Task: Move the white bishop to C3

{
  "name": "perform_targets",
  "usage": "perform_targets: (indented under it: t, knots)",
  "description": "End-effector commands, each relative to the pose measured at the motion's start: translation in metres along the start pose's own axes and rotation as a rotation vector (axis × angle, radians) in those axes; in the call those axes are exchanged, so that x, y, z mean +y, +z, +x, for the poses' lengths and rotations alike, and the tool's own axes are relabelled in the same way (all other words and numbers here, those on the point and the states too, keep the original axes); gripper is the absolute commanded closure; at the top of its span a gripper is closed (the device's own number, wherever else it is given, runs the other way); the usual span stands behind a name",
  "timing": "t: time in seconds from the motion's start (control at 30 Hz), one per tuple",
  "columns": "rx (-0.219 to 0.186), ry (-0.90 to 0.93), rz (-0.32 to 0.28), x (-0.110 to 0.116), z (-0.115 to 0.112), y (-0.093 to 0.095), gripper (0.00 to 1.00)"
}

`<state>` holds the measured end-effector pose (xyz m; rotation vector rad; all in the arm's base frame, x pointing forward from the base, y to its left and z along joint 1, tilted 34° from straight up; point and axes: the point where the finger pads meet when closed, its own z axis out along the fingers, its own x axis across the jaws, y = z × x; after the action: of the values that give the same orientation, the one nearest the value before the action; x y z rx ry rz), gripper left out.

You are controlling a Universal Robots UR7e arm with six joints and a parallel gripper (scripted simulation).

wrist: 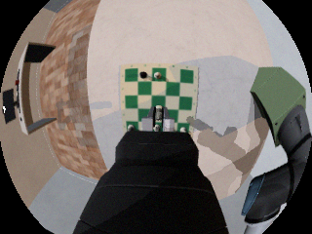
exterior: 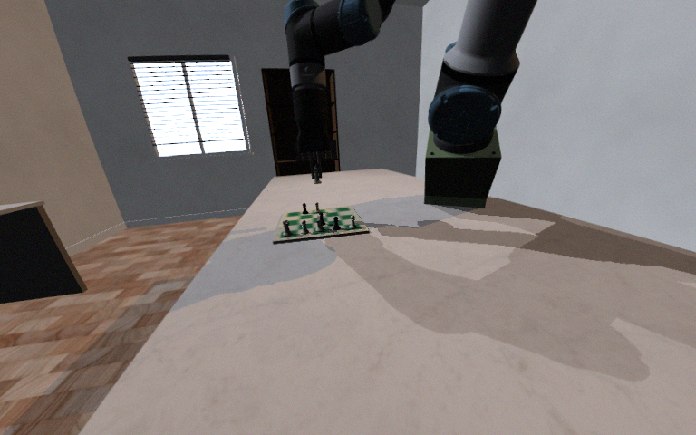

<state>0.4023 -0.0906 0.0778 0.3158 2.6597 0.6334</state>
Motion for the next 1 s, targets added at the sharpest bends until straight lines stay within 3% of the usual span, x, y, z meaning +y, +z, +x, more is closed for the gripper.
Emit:
perform_targets:
  t: [0.0, 0.27, 0.73, 0.97]
  knots:
    - [0.0, 0.0, 0.001, 0.0, 0.0, 0.002, 1.0]
    - [0.001, 0.0, 0.002, 0.0, -0.001, 0.014, 1.0]
    - [0.001, 0.0, 0.002, -0.001, -0.002, 0.065, 1.0]
    - [0.001, 0.0, 0.002, -0.001, -0.002, 0.081, 1.0]
